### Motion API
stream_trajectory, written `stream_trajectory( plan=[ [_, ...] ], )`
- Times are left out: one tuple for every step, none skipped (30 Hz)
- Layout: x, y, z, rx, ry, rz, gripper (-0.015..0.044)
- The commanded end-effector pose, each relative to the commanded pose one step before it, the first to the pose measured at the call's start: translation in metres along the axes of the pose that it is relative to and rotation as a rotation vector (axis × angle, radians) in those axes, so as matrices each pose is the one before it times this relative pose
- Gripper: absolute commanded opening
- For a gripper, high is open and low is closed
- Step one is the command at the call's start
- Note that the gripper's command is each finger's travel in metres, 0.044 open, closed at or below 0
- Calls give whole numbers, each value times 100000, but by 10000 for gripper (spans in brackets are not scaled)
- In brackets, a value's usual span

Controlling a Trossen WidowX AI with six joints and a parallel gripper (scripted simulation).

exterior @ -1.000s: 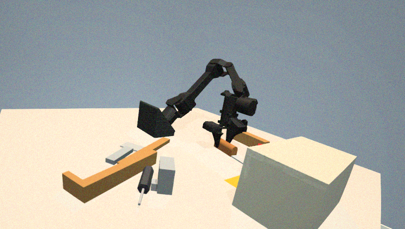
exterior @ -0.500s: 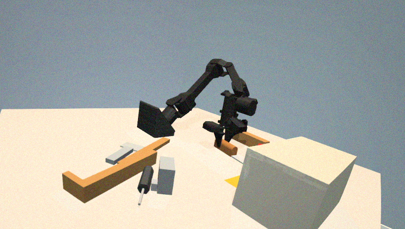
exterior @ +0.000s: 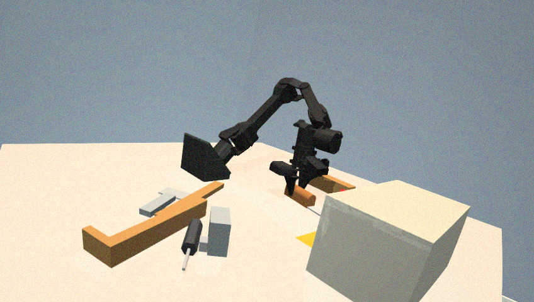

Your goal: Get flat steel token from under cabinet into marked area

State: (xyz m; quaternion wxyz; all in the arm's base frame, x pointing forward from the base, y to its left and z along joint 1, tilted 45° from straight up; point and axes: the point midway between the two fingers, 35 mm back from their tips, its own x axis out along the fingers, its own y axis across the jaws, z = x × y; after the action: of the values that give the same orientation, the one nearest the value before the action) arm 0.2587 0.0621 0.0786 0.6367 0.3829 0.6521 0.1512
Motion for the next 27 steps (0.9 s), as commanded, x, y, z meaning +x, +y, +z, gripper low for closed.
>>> stream_trajectory(
  plan=[
    [-12, 34, 418, -229, 78, 12, 0],
    [-3, 5, 120, 1, 3, 6, 0],
    [-3, 5, 120, 1, 2, 6, 0],
    [-3, 5, 119, 0, 2, 5, 0],
    [-3, 5, 119, 0, 2, 5, 0],
    [-3, 5, 119, 0, 1, 5, 0],
    [-3, 5, 119, 0, 1, 5, 0],
    [-3, 5, 120, -1, 0, 4, 0],
    [-3, 5, 120, -1, 0, 4, 0],
    [-3, 4, 120, -1, 0, 4, 0],
    [-3, 4, 120, -2, -1, 4, 0],
    [-3, 4, 119, -2, -1, 3, 0],
    [-3, 4, 119, -2, -1, 3, 0],
    [-3, 4, 119, -2, -1, 3, 0],
    [-3, 4, 126, -2, -2, 3, 0],
    [-3, 4, 127, -3, -2, 3, 0],
    [-3, 4, 126, -3, -2, 3, 0],
    [-3, 4, 126, -3, -2, 3, 0],
    [-3, 4, 126, -3, -3, 2, 0],
    [-3, 4, 126, -3, -3, 2, 0],
    [-3, 4, 126, -3, -3, 2, 0],
    [-3, 4, 126, -4, -3, 2, 0],
    [-3, 4, 126, -4, -3, 2, 0],
    [-3, 4, 126, -4, -4, 2, 0],
    [-3, 4, 126, -4, -4, 2, 0],
    [-3, 4, 126, -4, -4, 2, 0],
    [-3, 4, 126, -4, -4, 1, 0]
  ],
)
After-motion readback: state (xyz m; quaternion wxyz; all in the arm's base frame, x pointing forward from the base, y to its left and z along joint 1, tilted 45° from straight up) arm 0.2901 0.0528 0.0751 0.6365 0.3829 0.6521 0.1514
